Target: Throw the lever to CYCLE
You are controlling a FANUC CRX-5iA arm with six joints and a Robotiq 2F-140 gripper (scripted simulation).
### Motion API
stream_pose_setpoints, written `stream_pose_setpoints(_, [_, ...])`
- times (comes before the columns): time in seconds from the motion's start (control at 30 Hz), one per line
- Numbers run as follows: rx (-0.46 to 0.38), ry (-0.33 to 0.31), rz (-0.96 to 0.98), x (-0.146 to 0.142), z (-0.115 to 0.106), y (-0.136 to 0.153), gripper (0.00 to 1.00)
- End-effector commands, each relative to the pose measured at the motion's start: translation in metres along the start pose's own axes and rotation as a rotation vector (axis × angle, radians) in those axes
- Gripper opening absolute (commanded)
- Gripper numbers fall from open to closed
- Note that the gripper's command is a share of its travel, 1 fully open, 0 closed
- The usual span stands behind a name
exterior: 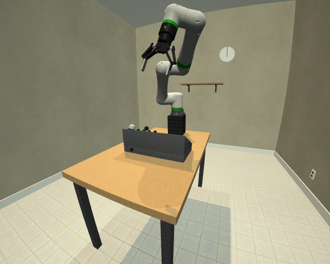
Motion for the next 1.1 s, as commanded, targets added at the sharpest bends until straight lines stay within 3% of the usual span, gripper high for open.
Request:
stream_pose_setpoints(0.0, [-0.067, -0.043, 0.023, 0.044, 0.005, 0.027, 1.00])
stream_pose_setpoints(0.1, [-0.105, -0.072, 0.042, 0.066, 0.010, 0.052, 1.00])
stream_pose_setpoints(0.4, [-0.124, -0.088, 0.054, 0.076, 0.014, 0.068, 1.00])
stream_pose_setpoints(0.5, [-0.162, -0.120, 0.081, 0.093, 0.021, 0.103, 1.00])
stream_pose_setpoints(0.57, [-0.162, -0.120, 0.081, 0.093, 0.021, 0.103, 1.00])
stream_pose_setpoints(0.6, [-0.180, -0.137, 0.096, 0.100, 0.025, 0.123, 1.00])
stream_pose_setpoints(0.67, [-0.180, -0.137, 0.096, 0.100, 0.025, 0.123, 1.00])
stream_pose_setpoints(0.7, [-0.198, -0.153, 0.112, 0.106, 0.030, 0.144, 1.00])
stream_pose_setpoints(0.77, [-0.198, -0.153, 0.112, 0.106, 0.030, 0.144, 1.00])
stream_pose_setpoints(0.87, [-0.233, -0.188, 0.148, 0.114, 0.039, 0.189, 1.00])
stream_pose_setpoints(0.97, [-0.233, -0.188, 0.148, 0.114, 0.039, 0.189, 1.00])
stream_pose_setpoints(1.03, [-0.267, -0.222, 0.187, 0.118, 0.050, 0.238, 1.00])
stream_pose_setpoints(1.07, [-0.267, -0.222, 0.187, 0.118, 0.050, 0.238, 1.00])
Point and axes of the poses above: the point where the finger pads meet when closed, its own z axis out along the fingers, its own x axis across the jaws, y = z × x, the point moved 9 cm from there along -z, back along the fingers, and after that the axes turned 8 degrees about -z, right-handed, at the moved point
